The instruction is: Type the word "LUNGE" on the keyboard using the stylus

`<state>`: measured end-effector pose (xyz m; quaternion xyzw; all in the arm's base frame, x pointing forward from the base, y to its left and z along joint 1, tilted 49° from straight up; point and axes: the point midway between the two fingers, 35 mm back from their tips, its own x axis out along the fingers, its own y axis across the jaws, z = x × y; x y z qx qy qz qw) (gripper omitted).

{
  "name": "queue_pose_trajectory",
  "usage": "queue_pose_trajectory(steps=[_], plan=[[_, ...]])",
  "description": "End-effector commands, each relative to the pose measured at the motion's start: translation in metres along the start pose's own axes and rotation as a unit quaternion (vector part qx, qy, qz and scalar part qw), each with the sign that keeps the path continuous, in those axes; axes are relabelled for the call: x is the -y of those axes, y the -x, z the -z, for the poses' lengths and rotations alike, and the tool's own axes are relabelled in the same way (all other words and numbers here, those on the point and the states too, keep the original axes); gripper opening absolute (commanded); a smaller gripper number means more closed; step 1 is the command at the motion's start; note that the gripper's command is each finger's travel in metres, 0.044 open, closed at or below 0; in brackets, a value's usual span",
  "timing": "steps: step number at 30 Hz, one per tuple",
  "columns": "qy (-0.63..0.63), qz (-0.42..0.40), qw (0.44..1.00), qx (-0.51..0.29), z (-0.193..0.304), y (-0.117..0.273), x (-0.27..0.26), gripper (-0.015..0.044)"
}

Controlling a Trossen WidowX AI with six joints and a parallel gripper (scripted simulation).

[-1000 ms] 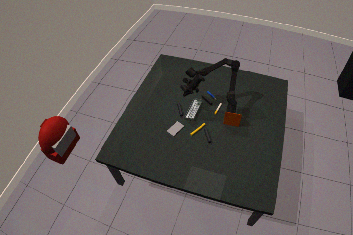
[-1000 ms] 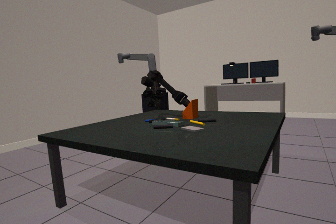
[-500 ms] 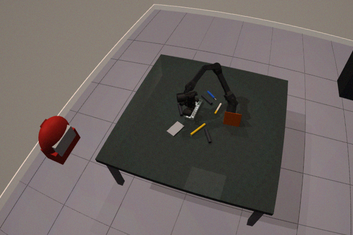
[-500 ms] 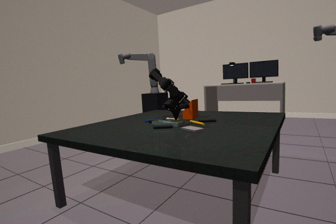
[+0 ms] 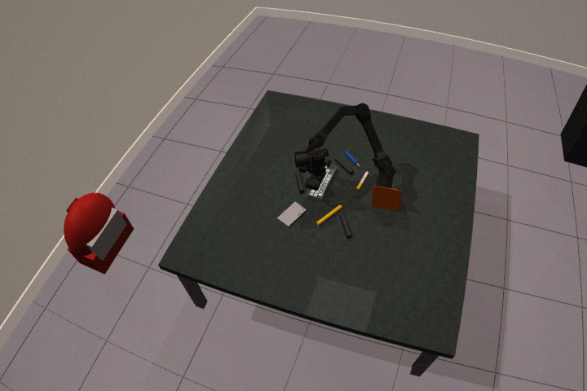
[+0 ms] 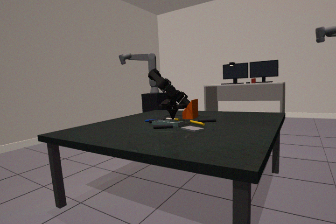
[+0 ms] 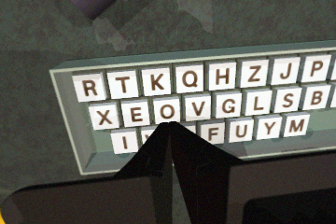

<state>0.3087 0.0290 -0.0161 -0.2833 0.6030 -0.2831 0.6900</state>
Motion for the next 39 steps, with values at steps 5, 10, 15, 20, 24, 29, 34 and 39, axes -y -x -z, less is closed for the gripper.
queue_pose_trajectory(steps=[5,10,15,20,24,29,34,39], plan=[[-0.003,0.005,1.0,-0.002,0.002,-0.002,0.047,0.0],[-0.003,0.005,1.0,-0.002,0.002,-0.002,0.047,0.0],[-0.003,0.005,1.0,-0.002,0.002,-0.002,0.047,0.0],[-0.003,0.005,1.0,-0.002,0.001,-0.001,0.067,0.0],[-0.003,0.006,1.0,-0.002,0.002,-0.001,0.115,0.0],[-0.003,0.007,1.0,-0.002,0.003,-0.001,0.117,0.0],[-0.003,0.007,1.0,-0.002,0.003,-0.001,0.117,0.0],[-0.003,0.007,1.0,-0.002,0.003,-0.001,0.117,0.0]])
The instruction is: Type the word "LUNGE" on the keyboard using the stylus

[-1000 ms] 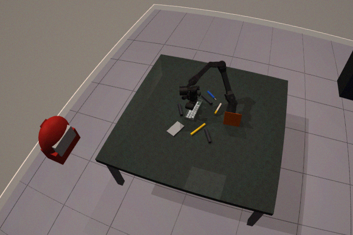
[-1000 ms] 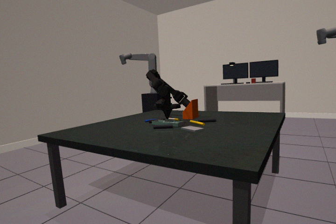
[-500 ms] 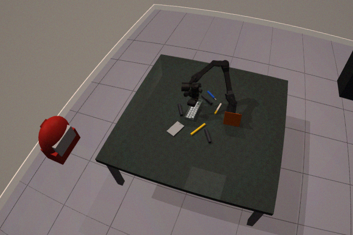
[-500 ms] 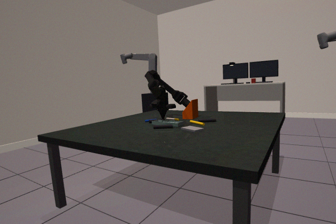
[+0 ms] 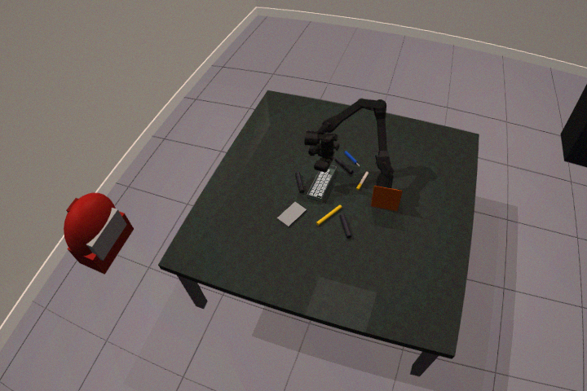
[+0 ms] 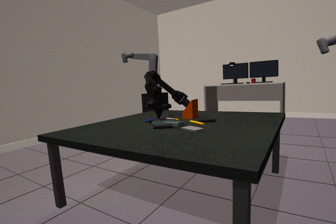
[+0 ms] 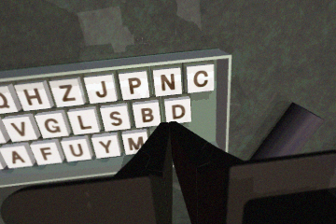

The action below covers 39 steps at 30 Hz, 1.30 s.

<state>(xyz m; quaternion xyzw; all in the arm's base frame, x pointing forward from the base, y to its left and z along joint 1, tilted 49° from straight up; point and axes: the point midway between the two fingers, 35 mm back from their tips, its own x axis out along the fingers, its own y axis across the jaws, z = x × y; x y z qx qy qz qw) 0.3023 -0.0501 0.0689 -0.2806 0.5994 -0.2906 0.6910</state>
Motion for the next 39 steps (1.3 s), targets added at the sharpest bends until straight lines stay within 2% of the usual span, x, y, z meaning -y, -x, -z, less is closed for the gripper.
queue_pose_trajectory(steps=[1,7,22,29,39], plan=[[0.005,0.002,1.0,-0.002,0.002,-0.001,0.001,0.0],[0.005,0.002,1.0,-0.002,0.035,-0.001,-0.028,0.0],[0.005,0.002,1.0,-0.002,0.035,-0.001,-0.03,0.0],[0.005,0.0,1.0,-0.002,0.036,-0.001,-0.108,0.0],[0.005,0.0,1.0,-0.002,0.036,-0.001,-0.111,0.0]])
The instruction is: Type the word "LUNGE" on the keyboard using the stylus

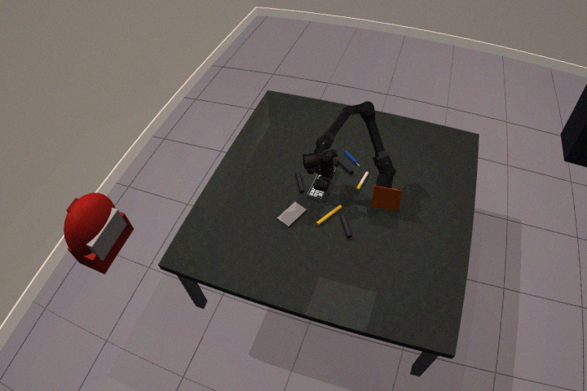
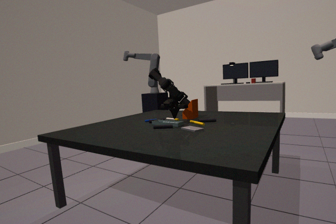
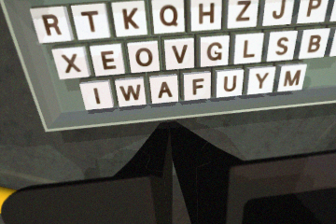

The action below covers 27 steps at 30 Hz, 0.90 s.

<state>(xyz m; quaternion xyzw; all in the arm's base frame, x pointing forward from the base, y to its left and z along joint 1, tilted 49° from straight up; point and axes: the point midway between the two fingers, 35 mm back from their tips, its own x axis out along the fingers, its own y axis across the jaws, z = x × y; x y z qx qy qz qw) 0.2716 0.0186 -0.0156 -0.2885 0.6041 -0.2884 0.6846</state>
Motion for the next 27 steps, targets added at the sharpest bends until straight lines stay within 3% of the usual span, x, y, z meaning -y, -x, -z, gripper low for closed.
queue_pose_trajectory(steps=[1,8,14,24,27], plan=[[-0.005,-0.003,1.0,0.002,-0.002,0.001,-0.004,0.0],[-0.005,-0.004,1.0,0.002,-0.002,0.004,-0.004,0.0],[-0.005,-0.005,1.0,0.002,-0.002,0.061,-0.004,0.0],[-0.002,-0.003,1.0,0.004,-0.002,0.055,-0.005,0.0],[-0.003,-0.003,1.0,0.003,-0.002,0.055,-0.005,0.0079]])
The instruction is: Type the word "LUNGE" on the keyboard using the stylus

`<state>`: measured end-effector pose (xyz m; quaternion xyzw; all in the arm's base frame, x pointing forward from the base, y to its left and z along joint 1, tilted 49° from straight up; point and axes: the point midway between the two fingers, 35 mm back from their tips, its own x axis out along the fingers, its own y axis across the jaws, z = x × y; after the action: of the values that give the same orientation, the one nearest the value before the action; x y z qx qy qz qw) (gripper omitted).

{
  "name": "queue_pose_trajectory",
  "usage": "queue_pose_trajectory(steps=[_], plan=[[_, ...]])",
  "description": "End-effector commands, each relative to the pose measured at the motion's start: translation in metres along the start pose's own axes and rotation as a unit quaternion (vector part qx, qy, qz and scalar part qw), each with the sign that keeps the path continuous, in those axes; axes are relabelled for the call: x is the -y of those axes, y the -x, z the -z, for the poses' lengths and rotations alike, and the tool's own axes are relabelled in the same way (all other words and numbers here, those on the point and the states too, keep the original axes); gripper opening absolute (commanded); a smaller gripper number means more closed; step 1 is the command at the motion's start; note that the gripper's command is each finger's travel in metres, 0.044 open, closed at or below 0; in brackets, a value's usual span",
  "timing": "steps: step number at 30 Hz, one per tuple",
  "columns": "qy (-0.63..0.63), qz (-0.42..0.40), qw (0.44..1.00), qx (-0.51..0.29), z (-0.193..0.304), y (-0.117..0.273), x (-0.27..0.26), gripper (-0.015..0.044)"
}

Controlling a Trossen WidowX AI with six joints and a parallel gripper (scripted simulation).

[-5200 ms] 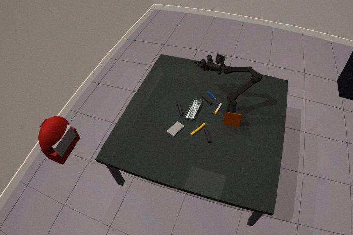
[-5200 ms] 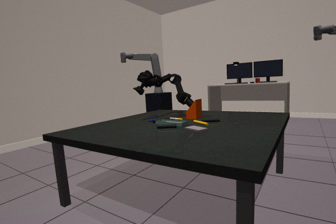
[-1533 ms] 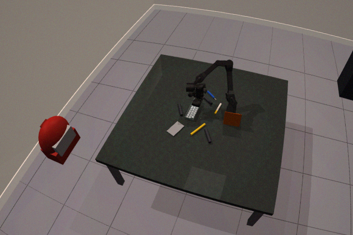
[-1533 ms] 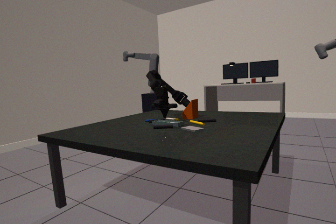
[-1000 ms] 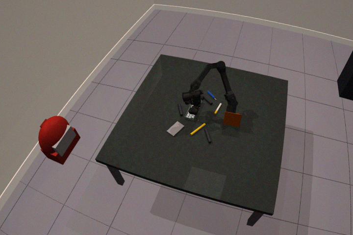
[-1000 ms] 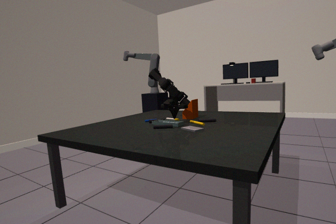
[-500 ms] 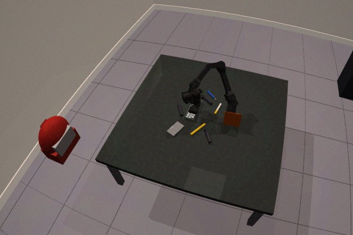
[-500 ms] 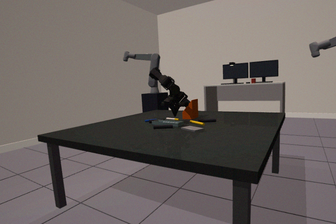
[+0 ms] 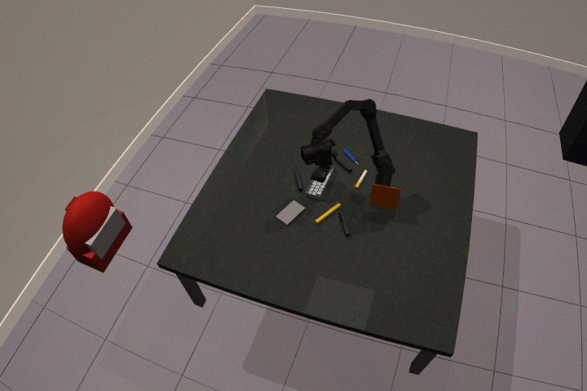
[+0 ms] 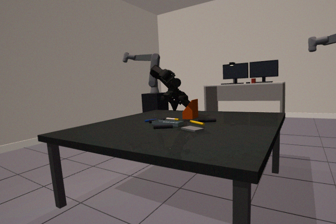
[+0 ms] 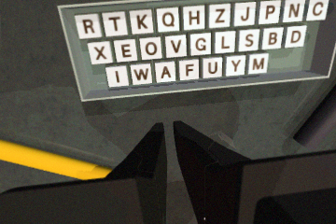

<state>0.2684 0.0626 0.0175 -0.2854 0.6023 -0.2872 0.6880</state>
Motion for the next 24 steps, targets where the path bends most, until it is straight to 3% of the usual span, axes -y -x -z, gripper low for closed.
queue_pose_trajectory(steps=[1,5,17,22,24], plan=[[0.0,0.0,1.0,0.0,0.0,0.0,0.0,0.0105],[0.0,0.0,1.0,0.0,0.0,0.0,0.0,0.0],[0.0,0.0,1.0,0.0,0.0,0.0,0.0,0.0],[-0.023,-0.007,0.999,-0.026,-0.006,-0.004,0.02,0.0131],[-0.056,-0.016,0.996,-0.06,-0.01,-0.01,0.049,0.015]])
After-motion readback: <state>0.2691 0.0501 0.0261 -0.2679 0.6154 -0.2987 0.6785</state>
